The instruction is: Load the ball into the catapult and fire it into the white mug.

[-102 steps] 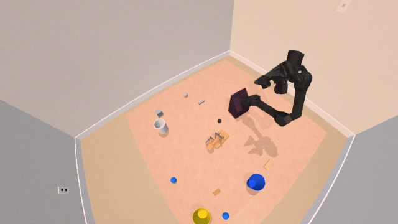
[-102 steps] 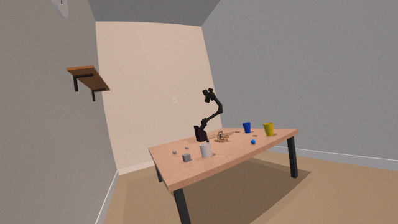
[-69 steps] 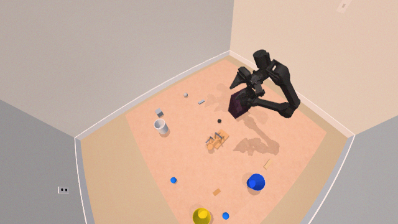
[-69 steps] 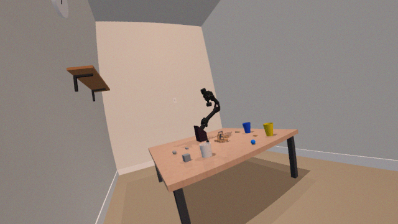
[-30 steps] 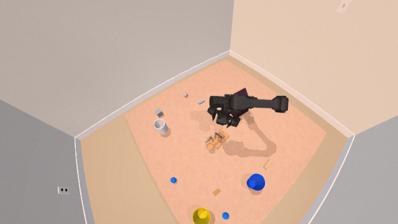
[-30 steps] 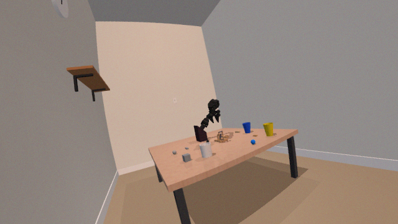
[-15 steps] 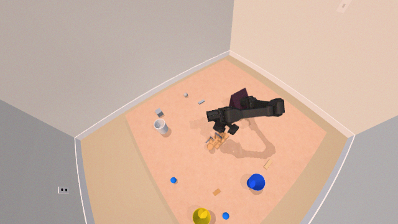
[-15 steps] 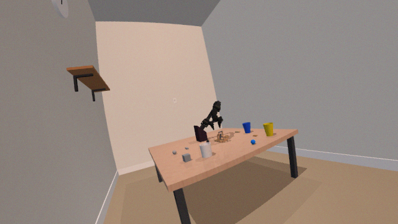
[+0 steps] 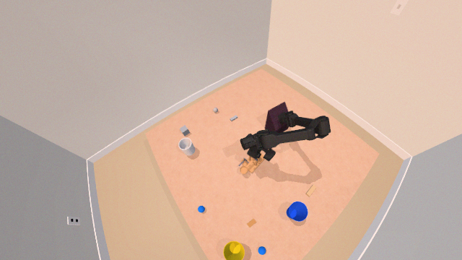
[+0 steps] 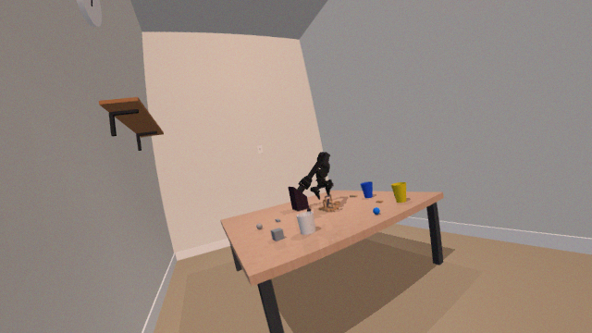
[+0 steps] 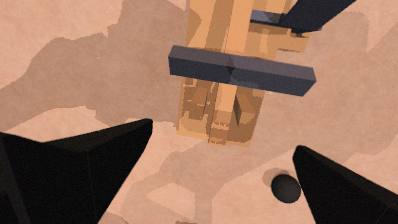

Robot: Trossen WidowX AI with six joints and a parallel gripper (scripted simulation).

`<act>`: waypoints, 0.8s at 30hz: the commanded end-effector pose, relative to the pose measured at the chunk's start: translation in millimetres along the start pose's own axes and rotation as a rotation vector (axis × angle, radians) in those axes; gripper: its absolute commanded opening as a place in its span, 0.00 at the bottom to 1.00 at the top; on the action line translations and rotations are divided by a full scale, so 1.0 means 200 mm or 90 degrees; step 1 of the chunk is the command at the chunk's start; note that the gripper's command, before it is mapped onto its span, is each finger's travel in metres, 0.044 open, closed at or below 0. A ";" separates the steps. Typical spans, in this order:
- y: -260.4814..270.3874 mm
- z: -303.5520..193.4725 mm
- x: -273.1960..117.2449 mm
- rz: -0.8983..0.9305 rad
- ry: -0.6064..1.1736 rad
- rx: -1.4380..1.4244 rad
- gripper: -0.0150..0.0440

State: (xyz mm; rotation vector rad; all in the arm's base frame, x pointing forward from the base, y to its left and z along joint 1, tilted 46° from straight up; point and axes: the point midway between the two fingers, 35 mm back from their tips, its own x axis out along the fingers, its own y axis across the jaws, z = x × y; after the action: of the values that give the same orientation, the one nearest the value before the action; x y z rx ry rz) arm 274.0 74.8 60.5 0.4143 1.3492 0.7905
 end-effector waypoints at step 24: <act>0.01 -0.01 0.23 0.005 0.002 0.005 1.00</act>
State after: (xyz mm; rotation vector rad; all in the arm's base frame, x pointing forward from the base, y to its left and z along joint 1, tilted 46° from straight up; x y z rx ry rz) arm 276.2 102.7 35.6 0.4132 1.3426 0.7913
